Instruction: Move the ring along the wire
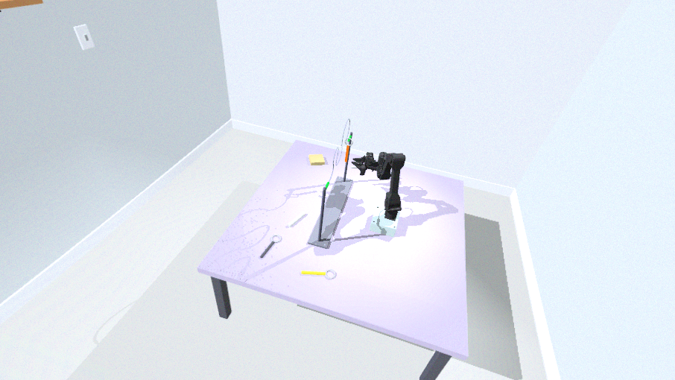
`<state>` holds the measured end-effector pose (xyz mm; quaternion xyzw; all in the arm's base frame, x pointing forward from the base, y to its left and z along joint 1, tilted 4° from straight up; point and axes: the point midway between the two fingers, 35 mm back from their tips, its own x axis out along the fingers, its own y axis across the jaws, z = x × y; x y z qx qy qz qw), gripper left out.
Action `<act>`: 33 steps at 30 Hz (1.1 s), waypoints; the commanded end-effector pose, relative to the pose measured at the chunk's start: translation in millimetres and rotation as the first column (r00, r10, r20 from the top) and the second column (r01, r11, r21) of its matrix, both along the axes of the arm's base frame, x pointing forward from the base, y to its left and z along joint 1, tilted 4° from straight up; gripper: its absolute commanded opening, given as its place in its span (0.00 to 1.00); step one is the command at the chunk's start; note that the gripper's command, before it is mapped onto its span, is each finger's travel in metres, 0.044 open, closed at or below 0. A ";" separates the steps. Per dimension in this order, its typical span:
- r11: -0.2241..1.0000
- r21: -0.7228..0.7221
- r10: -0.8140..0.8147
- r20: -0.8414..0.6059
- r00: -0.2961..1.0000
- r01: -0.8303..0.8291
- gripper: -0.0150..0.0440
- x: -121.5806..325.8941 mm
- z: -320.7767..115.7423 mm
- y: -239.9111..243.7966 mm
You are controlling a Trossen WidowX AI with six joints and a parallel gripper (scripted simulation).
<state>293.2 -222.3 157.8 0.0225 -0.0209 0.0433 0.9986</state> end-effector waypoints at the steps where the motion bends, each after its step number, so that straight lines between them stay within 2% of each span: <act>1: 1.000 0.002 -0.002 0.004 1.000 0.002 0.53 7.3 3.1 -1.6; 33: 1.000 0.002 -0.002 0.010 1.000 0.002 0.53 57.2 7.2 2.2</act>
